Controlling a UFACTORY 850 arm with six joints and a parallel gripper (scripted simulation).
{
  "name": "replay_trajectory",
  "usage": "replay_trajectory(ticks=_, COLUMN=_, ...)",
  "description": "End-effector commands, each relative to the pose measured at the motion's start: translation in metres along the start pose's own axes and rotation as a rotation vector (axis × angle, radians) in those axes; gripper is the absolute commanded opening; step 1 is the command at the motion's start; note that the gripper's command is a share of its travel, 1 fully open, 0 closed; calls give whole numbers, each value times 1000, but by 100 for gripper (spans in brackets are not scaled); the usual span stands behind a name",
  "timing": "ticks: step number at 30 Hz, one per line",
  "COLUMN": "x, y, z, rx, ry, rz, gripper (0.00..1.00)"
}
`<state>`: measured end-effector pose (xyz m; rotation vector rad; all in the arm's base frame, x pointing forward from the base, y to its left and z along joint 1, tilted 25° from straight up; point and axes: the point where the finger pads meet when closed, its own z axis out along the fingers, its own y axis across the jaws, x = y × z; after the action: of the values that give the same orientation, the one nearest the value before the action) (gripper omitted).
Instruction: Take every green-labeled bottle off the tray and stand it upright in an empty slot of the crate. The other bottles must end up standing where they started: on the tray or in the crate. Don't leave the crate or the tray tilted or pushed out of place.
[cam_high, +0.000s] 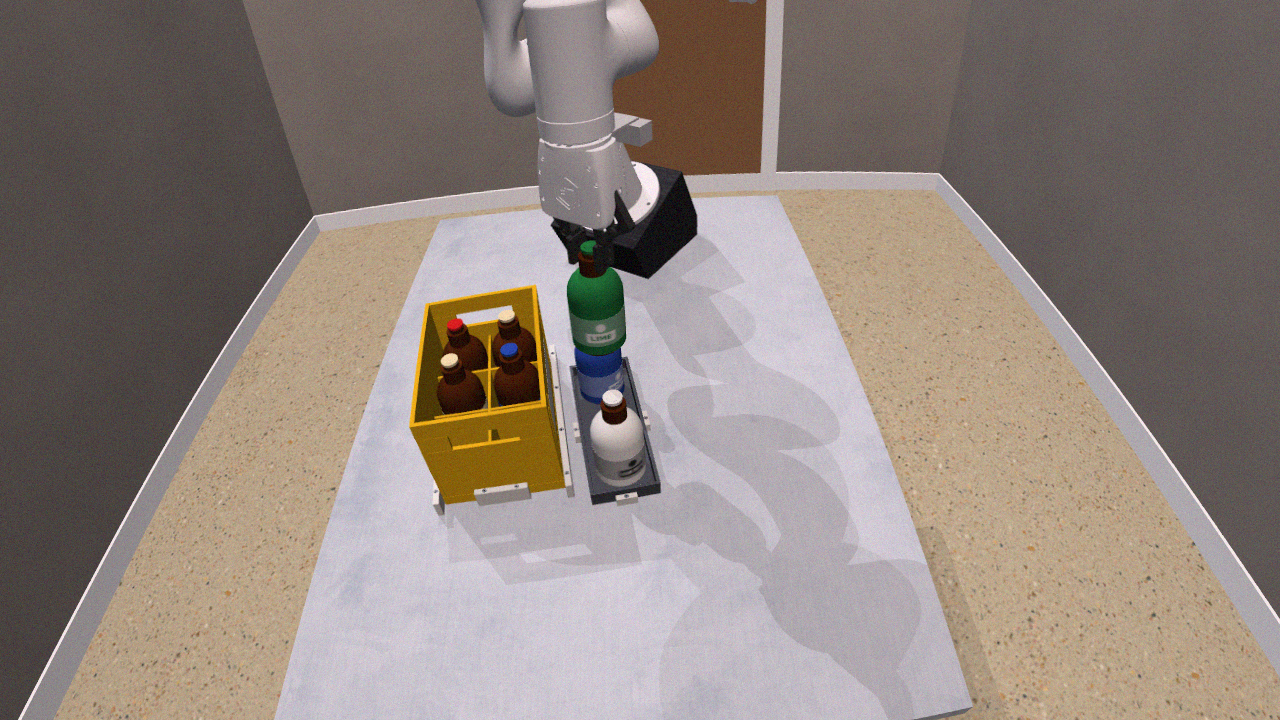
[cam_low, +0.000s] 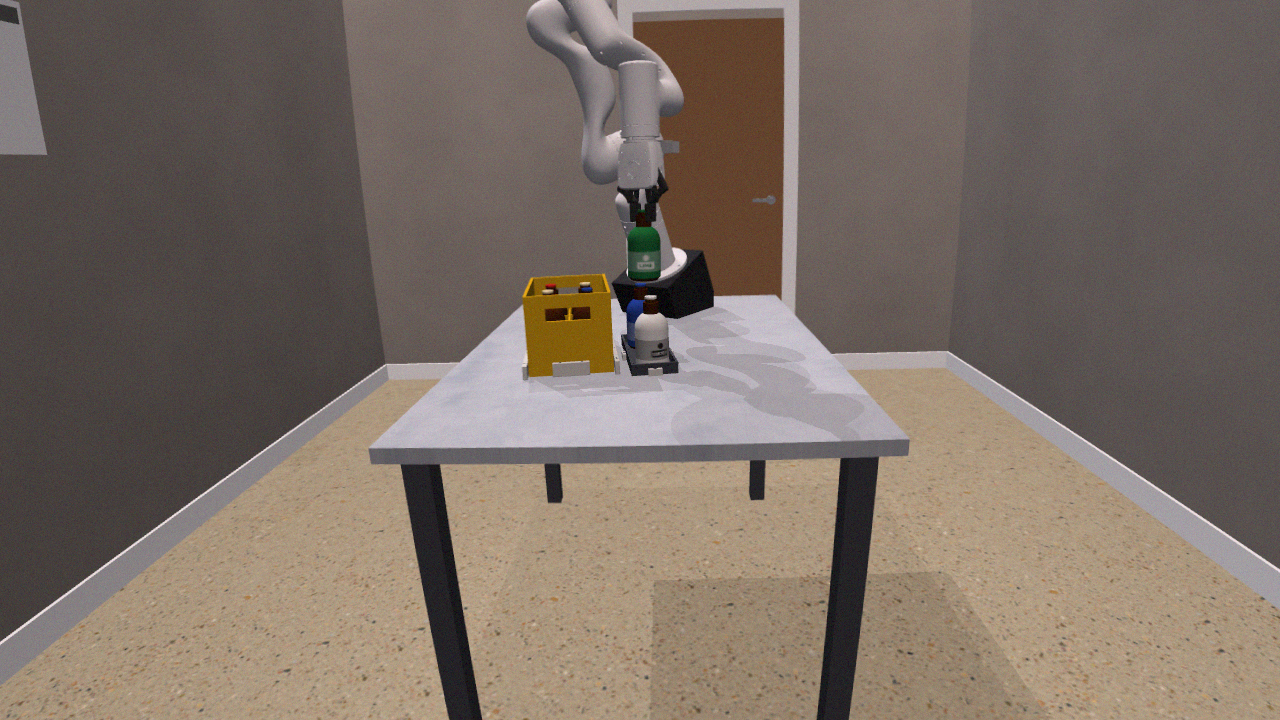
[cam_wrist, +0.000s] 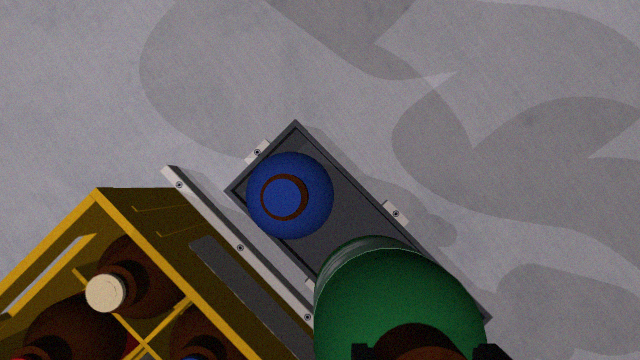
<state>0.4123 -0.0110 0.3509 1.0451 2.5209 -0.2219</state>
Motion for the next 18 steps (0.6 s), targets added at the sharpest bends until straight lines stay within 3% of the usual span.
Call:
replay_trajectory(ticks=1, x=0, y=0, z=-1, rx=-1, ry=-1, rz=0, gripper=0)
replay_trajectory(ticks=18, x=0, y=0, z=-4, rx=-1, ry=-1, rz=0, gripper=0)
